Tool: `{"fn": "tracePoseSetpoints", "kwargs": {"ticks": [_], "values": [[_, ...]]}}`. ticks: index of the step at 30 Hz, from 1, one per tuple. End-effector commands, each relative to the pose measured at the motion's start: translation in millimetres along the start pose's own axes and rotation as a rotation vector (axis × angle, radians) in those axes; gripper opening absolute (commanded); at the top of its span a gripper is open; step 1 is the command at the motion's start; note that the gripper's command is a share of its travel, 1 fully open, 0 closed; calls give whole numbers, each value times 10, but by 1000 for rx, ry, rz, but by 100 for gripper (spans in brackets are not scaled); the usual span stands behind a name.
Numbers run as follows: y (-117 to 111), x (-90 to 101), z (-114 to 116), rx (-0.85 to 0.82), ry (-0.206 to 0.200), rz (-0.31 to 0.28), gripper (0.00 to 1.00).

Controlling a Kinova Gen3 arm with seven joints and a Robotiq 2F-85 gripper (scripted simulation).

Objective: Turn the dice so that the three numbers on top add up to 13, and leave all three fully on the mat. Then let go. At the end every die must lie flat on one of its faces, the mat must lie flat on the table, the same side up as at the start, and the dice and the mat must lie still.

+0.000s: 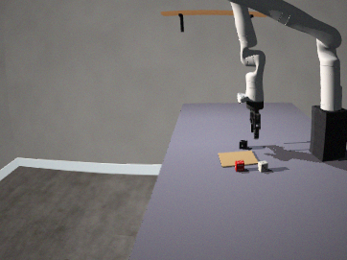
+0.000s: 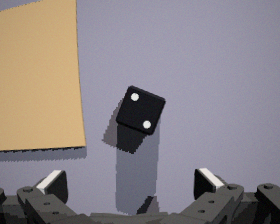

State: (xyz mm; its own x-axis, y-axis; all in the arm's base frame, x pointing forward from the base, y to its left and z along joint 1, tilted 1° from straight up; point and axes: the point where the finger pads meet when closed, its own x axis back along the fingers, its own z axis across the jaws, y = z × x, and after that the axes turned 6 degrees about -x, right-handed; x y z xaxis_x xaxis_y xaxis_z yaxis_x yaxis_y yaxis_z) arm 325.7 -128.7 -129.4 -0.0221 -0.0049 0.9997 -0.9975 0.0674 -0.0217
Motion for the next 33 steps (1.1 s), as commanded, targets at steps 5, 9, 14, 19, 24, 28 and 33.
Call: {"fn": "tracePoseSetpoints", "kwargs": {"ticks": [5,9,14,19,24,28,33], "values": [[-6,5,-12,0,0,1,100],[-8,5,-48,0,0,1,100],[-15,5,-181,0,0,1,100],[-28,5,-420,0,0,1,100],[-39,5,-611,0,0,1,100],[-55,5,-914,0,0,1,100],[-78,4,-1340,0,0,1,100]]}}
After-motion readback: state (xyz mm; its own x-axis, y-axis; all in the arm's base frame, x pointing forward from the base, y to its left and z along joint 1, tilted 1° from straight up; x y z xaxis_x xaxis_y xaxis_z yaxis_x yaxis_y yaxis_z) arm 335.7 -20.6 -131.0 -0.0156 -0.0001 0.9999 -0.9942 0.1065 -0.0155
